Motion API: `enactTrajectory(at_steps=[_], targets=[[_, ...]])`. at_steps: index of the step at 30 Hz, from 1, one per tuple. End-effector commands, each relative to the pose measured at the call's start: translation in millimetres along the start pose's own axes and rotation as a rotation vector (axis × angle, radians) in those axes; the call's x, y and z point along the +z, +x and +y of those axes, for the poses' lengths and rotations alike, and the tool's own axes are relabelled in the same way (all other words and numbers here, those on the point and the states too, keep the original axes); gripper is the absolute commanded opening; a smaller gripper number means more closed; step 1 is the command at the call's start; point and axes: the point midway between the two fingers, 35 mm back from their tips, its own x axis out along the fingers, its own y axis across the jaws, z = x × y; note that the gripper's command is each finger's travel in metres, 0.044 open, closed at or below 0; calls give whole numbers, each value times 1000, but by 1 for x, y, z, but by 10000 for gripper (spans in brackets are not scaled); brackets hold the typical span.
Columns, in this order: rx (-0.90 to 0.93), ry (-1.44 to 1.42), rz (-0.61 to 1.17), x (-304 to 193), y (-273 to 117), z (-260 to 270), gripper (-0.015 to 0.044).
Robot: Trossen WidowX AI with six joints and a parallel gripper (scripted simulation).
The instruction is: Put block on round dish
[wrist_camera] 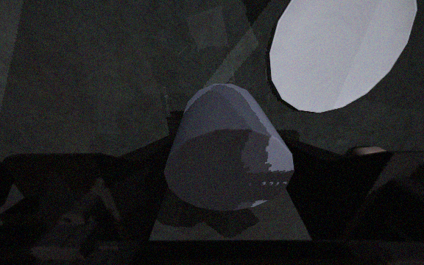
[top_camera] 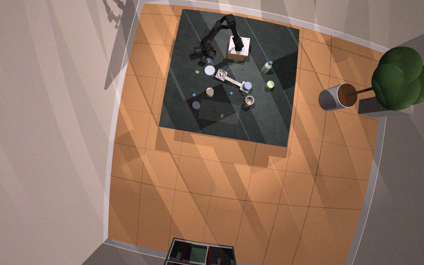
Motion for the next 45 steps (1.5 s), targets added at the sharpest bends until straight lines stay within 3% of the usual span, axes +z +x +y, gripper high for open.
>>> enactTrajectory(at_steps=[1,13,16,21,28,45], targets=[[-1,0,1,0,-1,0,131],[-1,-1,0,-1,-12,-1,440],[-2,-3,-3,0,-51,0,440],[-2,-3,-3,0,-54,0,440],[-67,-1,29,8,-70,-34,260],[-65,533,-5,45,-78,-64,260]])
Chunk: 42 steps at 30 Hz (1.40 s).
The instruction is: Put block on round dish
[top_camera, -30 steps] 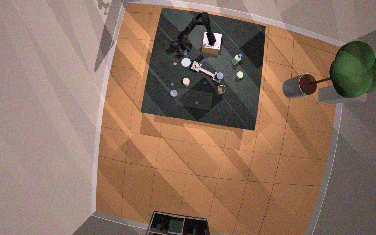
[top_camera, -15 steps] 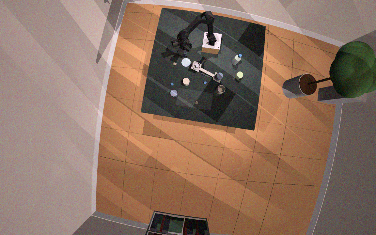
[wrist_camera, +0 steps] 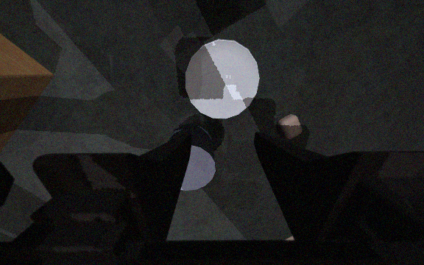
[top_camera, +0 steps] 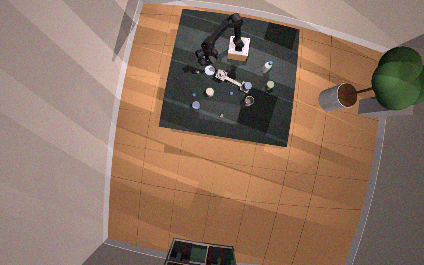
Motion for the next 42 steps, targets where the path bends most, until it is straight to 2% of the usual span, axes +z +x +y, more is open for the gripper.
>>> enactTrajectory(at_steps=[1,42], targets=[[3,109,2,10,-2,-2,260],[40,1473,16,132,-25,6,260]])
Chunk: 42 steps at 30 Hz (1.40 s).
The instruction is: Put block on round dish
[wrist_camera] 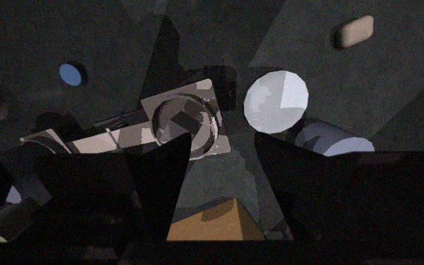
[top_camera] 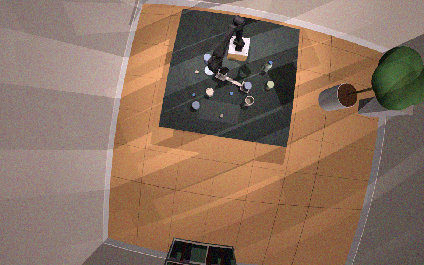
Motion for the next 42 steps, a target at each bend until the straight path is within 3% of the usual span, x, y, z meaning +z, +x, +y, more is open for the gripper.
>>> enactTrajectory(at_steps=[1,15,42], targets=[[-4,112,7,-2,-2,9,260],[-16,561,29,-10,-7,44,260],[-16,567,29,-11,30,44,260]])
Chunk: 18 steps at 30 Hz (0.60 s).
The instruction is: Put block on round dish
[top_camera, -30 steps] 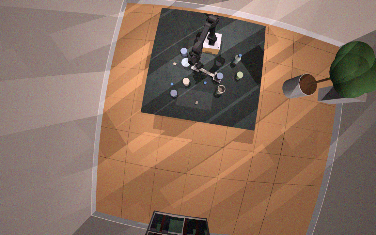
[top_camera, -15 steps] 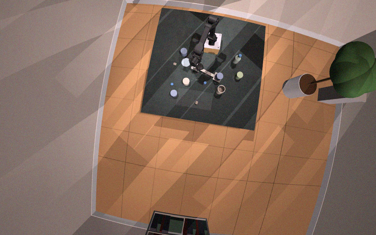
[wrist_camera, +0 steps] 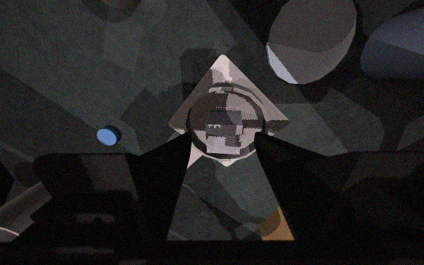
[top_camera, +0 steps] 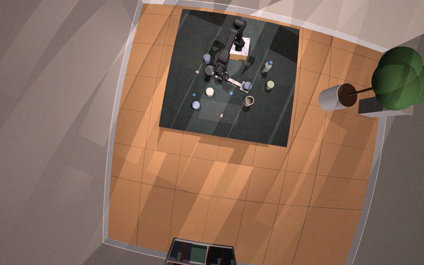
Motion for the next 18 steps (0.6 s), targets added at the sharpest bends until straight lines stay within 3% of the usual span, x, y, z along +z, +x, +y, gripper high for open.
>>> enactTrajectory(at_steps=[1,11,14,18], targets=[[-11,-1,6,-1,9,-2,260],[-11,-1,6,-2,23,-2,260],[-11,-1,6,-2,23,-2,181],[-11,-1,6,-2,23,-2,155]])
